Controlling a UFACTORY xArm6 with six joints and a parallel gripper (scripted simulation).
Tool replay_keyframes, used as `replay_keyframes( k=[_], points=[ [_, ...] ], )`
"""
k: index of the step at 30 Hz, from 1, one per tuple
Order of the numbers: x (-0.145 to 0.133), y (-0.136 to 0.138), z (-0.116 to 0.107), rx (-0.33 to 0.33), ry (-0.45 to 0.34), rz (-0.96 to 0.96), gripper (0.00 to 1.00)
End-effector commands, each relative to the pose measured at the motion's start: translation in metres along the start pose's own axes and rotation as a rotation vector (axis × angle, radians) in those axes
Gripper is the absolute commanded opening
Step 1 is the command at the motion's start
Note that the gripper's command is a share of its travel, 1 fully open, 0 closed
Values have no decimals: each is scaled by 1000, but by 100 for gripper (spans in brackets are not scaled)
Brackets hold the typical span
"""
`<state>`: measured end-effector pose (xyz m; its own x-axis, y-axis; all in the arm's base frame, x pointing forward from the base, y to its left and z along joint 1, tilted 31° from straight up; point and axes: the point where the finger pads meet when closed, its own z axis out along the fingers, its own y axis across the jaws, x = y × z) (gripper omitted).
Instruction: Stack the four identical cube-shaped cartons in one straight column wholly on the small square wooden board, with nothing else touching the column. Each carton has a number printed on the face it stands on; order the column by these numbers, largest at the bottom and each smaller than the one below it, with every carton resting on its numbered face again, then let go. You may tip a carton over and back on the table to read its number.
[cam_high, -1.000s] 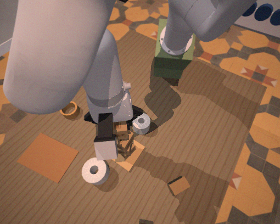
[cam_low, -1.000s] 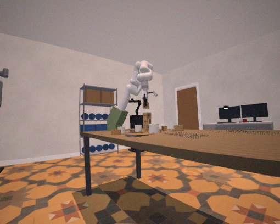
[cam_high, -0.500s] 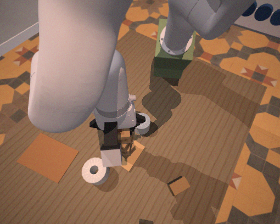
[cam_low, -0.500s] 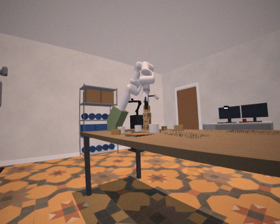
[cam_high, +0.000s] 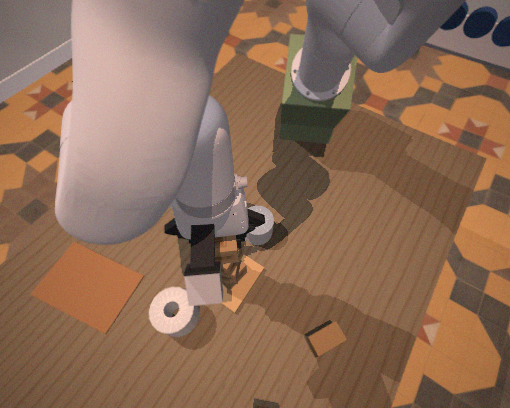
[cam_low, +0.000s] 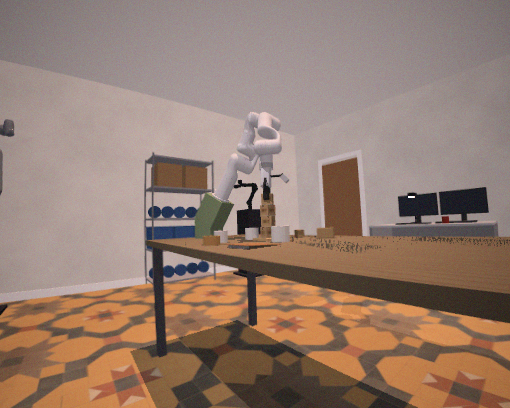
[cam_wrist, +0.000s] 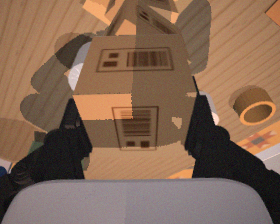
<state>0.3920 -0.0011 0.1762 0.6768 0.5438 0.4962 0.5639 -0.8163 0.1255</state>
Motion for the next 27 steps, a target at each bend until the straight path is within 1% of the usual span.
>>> replay_keyframes(
  k=[1, 2, 27],
  points=[
    [1, 1, -1, -2, 2, -1, 0],
    [1, 1, -1, -2, 2, -1, 100],
    [1, 1, -1, -2, 2, -1, 100]
  ],
)
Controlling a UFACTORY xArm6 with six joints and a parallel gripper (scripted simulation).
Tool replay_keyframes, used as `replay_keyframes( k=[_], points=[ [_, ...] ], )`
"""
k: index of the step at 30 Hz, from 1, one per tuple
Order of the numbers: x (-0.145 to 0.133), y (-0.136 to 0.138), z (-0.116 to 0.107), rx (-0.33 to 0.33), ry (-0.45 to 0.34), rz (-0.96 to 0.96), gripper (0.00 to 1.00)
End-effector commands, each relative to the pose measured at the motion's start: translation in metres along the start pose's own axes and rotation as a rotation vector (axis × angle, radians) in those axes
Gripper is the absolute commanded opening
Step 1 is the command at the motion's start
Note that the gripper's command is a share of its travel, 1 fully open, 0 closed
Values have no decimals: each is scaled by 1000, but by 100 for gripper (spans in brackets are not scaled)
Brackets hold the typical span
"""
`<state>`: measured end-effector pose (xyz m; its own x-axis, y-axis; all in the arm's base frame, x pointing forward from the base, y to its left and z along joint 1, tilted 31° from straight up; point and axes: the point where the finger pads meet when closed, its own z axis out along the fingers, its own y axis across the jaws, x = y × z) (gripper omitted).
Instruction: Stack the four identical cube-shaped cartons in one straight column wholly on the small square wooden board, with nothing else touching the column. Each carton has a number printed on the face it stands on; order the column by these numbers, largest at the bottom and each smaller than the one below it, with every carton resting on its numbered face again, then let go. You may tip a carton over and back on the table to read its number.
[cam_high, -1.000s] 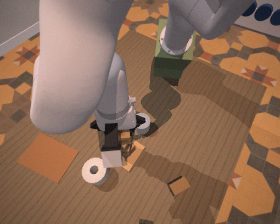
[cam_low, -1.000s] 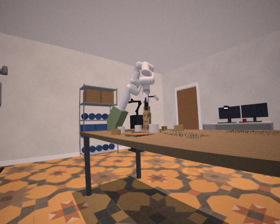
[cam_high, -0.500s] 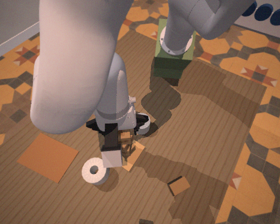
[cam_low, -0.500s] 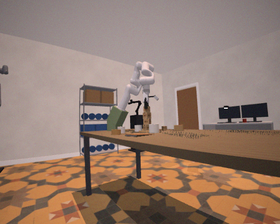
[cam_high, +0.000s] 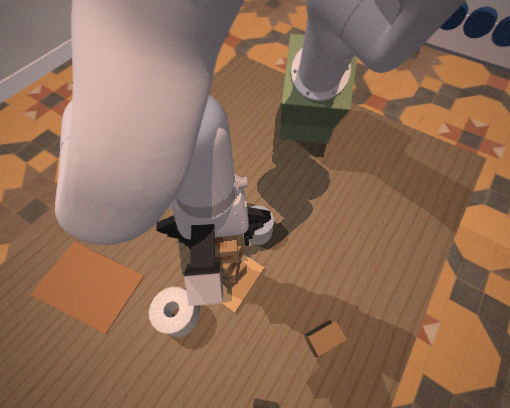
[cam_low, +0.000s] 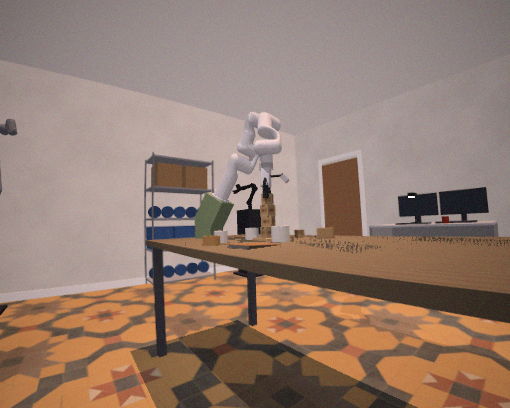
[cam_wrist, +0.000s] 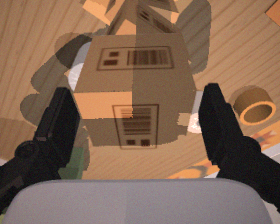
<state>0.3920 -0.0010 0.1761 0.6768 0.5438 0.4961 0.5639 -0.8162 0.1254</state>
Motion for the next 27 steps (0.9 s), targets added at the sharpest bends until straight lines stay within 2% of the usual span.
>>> replay_keyframes(
  k=[1, 10, 14, 16, 27],
  points=[
    [1, 1, -1, -2, 2, -1, 100],
    [1, 1, -6, -1, 3, -1, 100],
    [-1, 1, -51, -2, 2, -1, 100],
    [-2, 1, -64, -3, 0, 0, 100],
    [-2, 1, -64, -3, 0, 0, 100]
  ],
)
